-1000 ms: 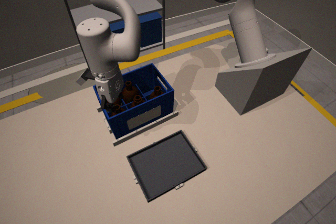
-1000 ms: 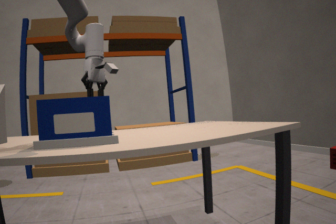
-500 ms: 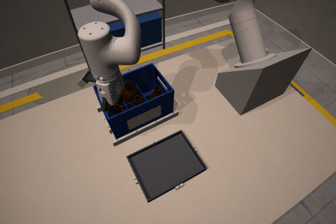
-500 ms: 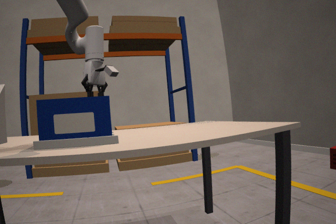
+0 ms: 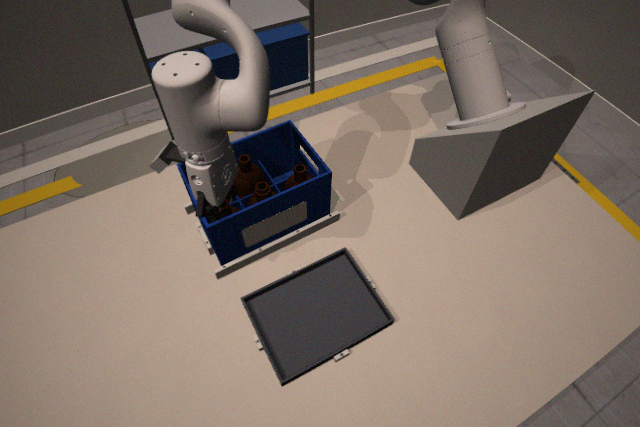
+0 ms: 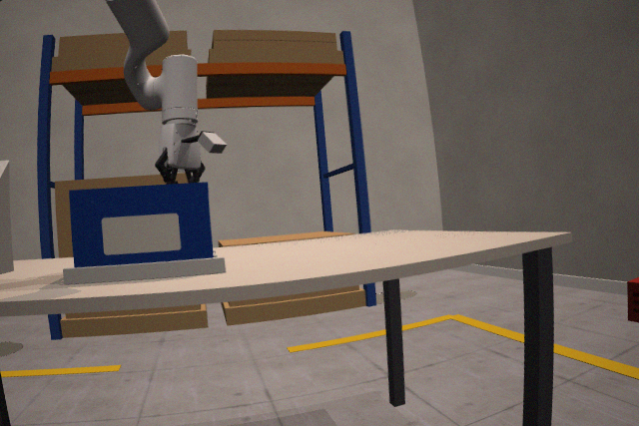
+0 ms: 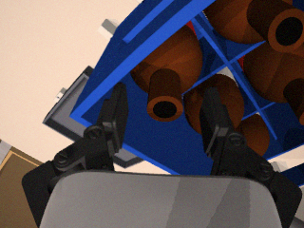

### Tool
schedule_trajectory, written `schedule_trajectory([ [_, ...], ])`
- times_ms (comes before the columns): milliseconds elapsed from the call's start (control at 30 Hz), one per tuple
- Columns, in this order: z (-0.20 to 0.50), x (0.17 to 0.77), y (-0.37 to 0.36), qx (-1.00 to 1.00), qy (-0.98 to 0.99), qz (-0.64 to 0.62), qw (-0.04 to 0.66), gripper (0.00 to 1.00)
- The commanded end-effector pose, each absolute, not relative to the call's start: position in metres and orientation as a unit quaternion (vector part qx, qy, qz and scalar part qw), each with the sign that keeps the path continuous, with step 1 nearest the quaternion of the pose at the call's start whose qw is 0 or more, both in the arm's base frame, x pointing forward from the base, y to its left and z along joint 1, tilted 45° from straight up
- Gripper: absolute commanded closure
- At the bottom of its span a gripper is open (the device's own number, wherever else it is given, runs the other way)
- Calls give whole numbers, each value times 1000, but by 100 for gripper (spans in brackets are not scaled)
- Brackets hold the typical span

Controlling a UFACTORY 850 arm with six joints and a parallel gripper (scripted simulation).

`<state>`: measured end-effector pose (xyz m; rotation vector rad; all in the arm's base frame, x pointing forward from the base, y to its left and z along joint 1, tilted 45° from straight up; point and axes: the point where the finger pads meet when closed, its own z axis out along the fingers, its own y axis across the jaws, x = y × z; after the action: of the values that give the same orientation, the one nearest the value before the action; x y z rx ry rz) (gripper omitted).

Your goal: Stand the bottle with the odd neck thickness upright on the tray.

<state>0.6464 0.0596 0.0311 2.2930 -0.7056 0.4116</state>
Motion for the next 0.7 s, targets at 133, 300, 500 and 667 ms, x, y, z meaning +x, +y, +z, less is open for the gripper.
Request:
schedule_trajectory([
  [133,27,648,56,884,-272,159,346,35],
  [300,26,648,54,884,-272,159,346,35],
  [500,25,648,53,884,-272,159,346,35],
  [667,25,648,53,884,-272,159,346,35],
])
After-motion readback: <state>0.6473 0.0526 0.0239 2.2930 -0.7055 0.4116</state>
